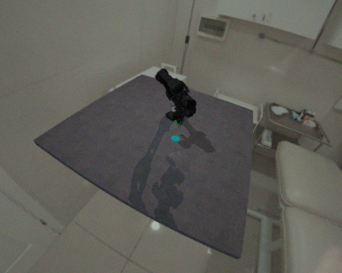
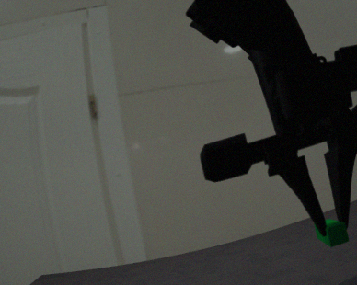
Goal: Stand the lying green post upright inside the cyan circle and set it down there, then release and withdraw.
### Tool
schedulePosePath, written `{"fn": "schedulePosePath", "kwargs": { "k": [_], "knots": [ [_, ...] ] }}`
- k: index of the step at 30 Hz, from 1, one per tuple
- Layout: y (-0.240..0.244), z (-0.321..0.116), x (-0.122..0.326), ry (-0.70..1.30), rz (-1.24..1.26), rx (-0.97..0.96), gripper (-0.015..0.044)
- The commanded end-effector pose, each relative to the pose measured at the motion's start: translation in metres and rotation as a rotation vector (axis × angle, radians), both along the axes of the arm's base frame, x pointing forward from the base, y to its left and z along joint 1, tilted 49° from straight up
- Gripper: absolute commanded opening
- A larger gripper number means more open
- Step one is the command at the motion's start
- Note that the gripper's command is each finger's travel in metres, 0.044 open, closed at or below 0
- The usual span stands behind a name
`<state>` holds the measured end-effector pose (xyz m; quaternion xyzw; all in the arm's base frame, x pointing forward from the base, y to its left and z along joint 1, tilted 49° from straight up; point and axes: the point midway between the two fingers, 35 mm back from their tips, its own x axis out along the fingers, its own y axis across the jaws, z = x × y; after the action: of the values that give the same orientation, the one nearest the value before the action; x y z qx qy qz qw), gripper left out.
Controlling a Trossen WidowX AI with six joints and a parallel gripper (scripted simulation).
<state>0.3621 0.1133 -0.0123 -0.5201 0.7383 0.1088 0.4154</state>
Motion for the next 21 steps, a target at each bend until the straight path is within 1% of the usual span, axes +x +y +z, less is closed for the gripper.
{"fn": "schedulePosePath", "kwargs": {
  "k": [1, 21],
  "knots": [
    [-0.0019, -0.003, -0.0019, 0.006, -0.009, 0.03, 0.0023],
    [-0.0063, -0.0129, -0.0031, -0.011, -0.041, 0.172, 0.0023]
  ]
}}
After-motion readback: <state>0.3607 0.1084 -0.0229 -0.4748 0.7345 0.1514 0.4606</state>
